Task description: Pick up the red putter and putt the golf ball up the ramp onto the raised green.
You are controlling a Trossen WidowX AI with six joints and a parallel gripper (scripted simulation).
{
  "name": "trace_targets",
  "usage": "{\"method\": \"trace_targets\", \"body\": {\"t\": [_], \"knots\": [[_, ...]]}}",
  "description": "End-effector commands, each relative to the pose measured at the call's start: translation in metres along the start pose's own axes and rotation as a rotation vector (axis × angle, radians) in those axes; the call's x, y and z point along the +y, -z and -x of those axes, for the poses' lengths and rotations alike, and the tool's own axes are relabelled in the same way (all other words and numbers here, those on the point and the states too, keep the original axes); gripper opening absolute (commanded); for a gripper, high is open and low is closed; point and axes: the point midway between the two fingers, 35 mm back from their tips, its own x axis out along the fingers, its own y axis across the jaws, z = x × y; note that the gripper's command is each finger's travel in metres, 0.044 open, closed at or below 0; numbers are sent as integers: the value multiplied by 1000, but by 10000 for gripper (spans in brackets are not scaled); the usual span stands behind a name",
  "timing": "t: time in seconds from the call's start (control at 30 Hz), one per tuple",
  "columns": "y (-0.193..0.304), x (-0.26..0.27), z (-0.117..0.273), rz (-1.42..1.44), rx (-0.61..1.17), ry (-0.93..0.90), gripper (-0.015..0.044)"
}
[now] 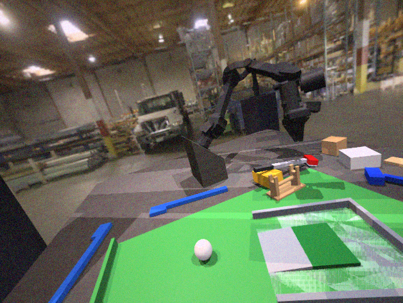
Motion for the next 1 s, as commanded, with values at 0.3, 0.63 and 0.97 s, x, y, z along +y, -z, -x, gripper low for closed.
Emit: {"method": "trace_targets", "body": {"t": [0.3, 0.63, 0.97], "knots": [[47, 23, -42, 673, -113, -338, 440], [46, 22, -42, 673, -113, -338, 440], [47, 29, -65, 673, -114, -338, 440]]}}
